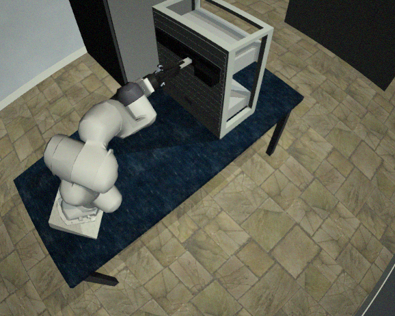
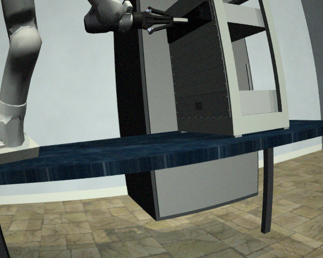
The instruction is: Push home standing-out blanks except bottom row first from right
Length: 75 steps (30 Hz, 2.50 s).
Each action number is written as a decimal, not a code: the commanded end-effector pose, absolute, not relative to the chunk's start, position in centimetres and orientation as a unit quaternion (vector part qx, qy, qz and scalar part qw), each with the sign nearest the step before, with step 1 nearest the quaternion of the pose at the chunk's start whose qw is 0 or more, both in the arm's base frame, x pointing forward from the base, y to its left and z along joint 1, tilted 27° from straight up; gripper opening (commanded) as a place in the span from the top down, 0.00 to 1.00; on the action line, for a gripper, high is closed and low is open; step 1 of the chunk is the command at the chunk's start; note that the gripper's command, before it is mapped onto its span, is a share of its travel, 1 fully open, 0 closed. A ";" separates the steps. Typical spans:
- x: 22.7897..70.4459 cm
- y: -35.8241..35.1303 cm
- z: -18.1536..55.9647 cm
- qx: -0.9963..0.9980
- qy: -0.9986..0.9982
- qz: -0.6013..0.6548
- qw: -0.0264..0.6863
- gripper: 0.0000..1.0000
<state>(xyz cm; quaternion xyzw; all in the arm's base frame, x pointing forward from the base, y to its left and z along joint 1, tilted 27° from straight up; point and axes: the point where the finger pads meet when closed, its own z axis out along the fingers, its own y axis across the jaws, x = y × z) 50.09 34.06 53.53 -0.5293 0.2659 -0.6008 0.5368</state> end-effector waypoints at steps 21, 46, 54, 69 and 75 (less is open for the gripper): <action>50.6 34.1 53.7 -0.530 0.266 -0.601 0.536 1.00; 51.1 34.2 53.8 -0.530 0.266 -0.601 0.536 1.00; 51.1 34.3 53.8 -0.530 0.266 -0.601 0.536 1.00; 51.3 34.3 53.9 -0.530 0.266 -0.601 0.536 1.00; 51.3 34.3 53.9 -0.530 0.266 -0.601 0.536 1.00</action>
